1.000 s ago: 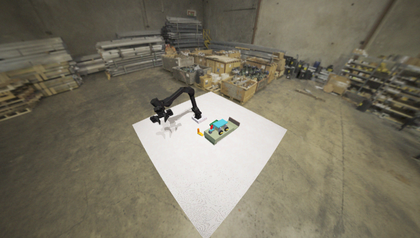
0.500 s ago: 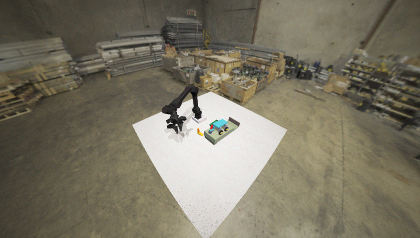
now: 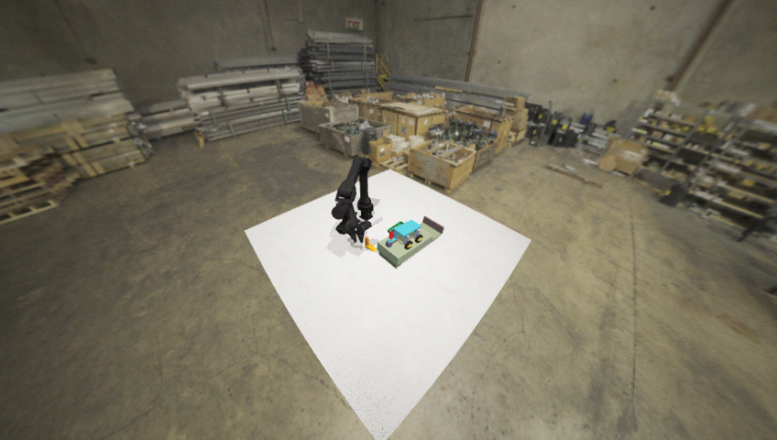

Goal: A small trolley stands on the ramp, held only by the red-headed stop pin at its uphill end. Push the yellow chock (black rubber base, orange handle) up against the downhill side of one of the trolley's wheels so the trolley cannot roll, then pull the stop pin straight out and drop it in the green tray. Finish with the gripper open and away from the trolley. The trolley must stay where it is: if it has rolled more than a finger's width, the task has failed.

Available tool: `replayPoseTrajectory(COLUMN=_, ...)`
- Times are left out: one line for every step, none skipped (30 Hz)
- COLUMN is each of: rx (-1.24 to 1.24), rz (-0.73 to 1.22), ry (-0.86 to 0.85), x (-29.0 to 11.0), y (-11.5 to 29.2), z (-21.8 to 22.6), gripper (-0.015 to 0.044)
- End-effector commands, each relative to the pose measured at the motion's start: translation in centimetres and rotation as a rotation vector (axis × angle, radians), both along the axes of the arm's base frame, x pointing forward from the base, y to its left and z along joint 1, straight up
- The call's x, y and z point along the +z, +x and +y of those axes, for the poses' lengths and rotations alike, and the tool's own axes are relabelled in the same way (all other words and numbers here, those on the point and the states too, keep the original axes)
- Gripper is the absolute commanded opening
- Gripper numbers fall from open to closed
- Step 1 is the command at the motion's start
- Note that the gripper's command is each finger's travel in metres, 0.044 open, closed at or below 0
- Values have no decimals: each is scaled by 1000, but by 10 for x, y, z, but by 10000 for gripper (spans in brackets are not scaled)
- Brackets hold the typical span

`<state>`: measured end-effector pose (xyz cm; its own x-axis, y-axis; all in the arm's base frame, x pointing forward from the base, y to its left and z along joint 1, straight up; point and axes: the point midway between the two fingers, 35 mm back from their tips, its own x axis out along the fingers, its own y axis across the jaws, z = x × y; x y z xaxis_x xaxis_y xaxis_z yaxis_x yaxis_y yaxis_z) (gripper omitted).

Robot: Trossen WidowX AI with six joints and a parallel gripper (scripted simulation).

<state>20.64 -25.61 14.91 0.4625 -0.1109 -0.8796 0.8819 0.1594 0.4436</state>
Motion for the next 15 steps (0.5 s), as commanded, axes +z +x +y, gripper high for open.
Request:
replayPoseTrajectory(rx=-16, rz=136, ry=58, x=-8, y=-7, z=34, gripper=190)
replayPoseTrajectory(rx=-18, rz=173, ry=70, x=-10, y=-9, z=42, gripper=190)
replayPoseTrajectory(rx=-19, rz=211, ry=80, x=-11, y=-12, z=51, gripper=190)
replayPoseTrajectory(rx=-20, rz=250, ry=88, x=-13, y=-15, z=59, gripper=190)
replayPoseTrajectory(rx=-20, rz=288, ry=95, x=-14, y=-18, z=66, gripper=190)
replayPoseTrajectory(rx=-20, rz=327, ry=100, x=-15, y=-22, z=74, gripper=190)
replayPoseTrajectory(rx=-20, rz=366, ry=103, x=-15, y=-26, z=81, gripper=190)
replayPoseTrajectory(rx=-20, rz=406, ry=104, x=-16, y=-31, z=88, gripper=190)
replayPoseTrajectory(rx=-19, rz=438, ry=103, x=-16, y=-34, z=94, gripper=190)
replayPoseTrajectory(rx=-18, rz=457, ry=102, x=-16, y=-37, z=97, gripper=190)
replayPoseTrajectory(rx=-18, rz=464, ry=101, x=-16, y=-37, z=98, gripper=190)
replayPoseTrajectory(rx=-18, rz=464, ry=101, x=-16, y=-37, z=98, gripper=190)
replayPoseTrajectory(rx=-18, rz=464, ry=101, x=-16, y=-37, z=98, gripper=190)
replayPoseTrajectory(rx=-18, rz=464, ry=101, x=-16, y=-37, z=98, gripper=190)
replayPoseTrajectory(rx=-18, rz=464, ry=101, x=-16, y=-37, z=98, gripper=190)
